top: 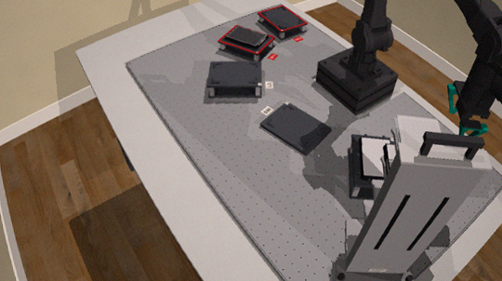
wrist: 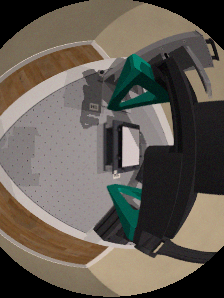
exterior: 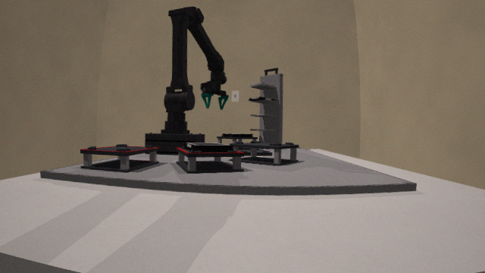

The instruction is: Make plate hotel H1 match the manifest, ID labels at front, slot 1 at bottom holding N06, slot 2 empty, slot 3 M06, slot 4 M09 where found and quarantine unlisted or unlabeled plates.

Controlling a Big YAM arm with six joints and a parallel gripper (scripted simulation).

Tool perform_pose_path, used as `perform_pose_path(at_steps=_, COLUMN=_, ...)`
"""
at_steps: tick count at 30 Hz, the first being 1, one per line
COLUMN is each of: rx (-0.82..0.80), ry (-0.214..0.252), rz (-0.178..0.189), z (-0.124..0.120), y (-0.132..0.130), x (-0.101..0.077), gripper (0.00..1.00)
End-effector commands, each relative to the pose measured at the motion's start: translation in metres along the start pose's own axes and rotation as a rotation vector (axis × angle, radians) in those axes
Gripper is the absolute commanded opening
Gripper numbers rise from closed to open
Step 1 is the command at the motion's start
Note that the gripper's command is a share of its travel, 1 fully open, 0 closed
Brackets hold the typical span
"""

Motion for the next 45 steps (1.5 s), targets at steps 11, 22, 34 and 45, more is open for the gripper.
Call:
perform_pose_path(at_steps=11, rx=-0.014, ry=-0.008, rz=-0.012, z=0.004, y=-0.004, x=0.036, gripper=1.00)
perform_pose_path(at_steps=22, rx=-0.014, ry=-0.050, rz=-0.067, z=0.012, y=-0.013, x=0.025, gripper=1.00)
perform_pose_path(at_steps=34, rx=-0.003, ry=-0.029, rz=-0.037, z=0.008, y=-0.010, x=0.039, gripper=1.00)
perform_pose_path(at_steps=45, rx=-0.003, ry=-0.029, rz=-0.037, z=0.008, y=-0.010, x=0.039, gripper=1.00)
Point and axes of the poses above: the point where the finger pads meet when closed, its own x axis out along the fingers, its own y axis across the jaws, z = x × y, the point moved 7 cm from there along -x, back along the fingers, and after that the axes turned 10 degrees about x, right-handed, at the moved point
